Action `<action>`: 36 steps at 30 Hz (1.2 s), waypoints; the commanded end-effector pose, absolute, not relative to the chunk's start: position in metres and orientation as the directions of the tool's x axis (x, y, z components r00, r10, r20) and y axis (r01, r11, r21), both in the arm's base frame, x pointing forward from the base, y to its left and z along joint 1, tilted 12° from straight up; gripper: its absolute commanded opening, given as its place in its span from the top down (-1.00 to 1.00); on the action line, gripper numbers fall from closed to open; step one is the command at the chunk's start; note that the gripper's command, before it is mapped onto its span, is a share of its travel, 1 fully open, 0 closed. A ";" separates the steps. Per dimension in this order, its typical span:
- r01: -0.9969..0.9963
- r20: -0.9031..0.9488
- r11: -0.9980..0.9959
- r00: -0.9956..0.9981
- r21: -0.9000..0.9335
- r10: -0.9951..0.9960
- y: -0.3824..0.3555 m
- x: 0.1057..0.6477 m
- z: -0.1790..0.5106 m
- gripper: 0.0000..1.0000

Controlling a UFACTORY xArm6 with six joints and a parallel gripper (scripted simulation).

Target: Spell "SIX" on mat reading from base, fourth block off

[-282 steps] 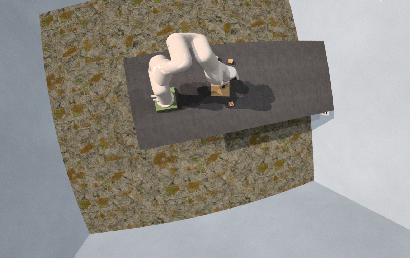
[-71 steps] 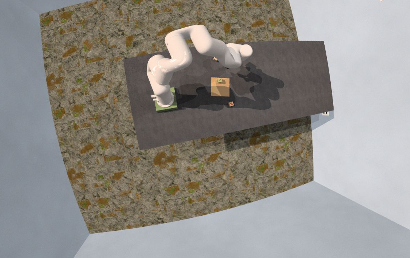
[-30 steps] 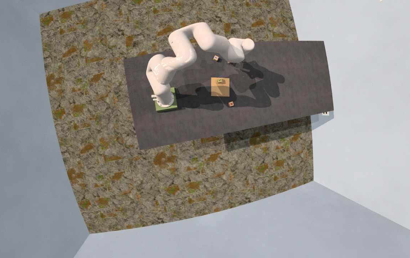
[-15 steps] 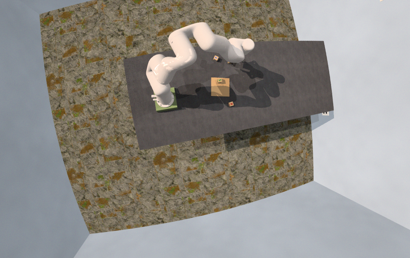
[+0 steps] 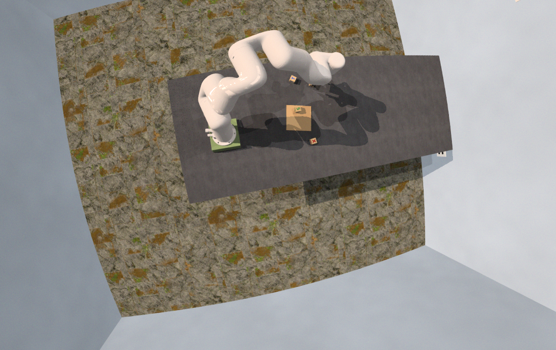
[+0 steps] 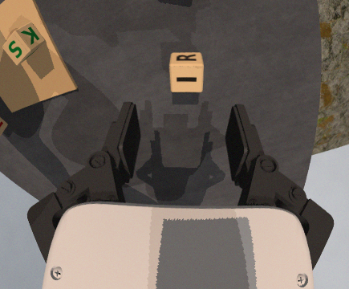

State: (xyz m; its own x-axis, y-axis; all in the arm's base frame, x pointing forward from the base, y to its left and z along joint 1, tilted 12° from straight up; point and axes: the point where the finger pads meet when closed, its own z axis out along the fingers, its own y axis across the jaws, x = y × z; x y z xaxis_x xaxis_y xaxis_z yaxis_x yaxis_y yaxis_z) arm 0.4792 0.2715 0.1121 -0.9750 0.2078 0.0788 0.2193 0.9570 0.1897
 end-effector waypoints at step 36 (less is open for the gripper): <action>0.190 0.070 0.962 -0.981 0.195 0.180 0.279 0.481 0.081 -0.37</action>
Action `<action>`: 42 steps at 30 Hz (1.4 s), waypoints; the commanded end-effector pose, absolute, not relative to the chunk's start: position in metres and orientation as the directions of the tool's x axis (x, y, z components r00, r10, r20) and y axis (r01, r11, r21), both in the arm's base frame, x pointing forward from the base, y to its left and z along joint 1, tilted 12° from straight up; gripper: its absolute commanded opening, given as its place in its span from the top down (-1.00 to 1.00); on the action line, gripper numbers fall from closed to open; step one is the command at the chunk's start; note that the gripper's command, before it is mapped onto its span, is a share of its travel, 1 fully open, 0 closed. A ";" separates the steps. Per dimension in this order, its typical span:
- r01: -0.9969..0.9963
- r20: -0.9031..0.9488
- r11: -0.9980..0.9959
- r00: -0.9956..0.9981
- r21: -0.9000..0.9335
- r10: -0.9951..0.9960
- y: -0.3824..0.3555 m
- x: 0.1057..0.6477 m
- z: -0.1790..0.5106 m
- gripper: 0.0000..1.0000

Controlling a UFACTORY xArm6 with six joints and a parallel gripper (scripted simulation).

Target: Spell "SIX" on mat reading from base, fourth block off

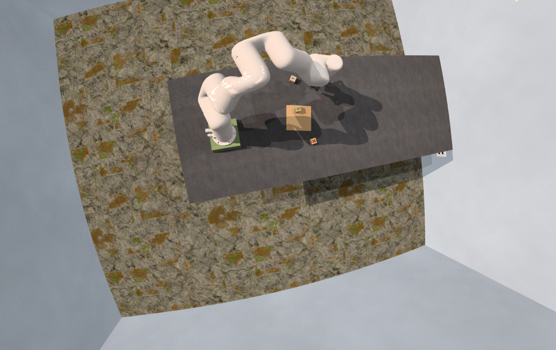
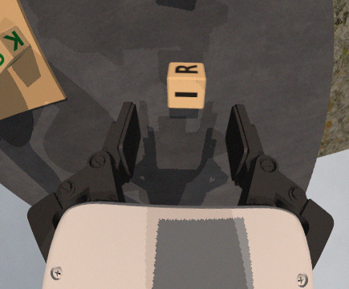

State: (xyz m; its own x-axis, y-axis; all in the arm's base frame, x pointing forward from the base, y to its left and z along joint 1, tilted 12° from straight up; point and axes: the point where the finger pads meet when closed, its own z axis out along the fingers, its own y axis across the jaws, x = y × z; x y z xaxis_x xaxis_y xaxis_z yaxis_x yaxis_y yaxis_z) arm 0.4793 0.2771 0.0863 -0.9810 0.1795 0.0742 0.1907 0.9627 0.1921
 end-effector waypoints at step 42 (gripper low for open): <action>0.190 0.070 0.962 -0.981 0.195 0.180 0.283 0.481 0.063 -0.37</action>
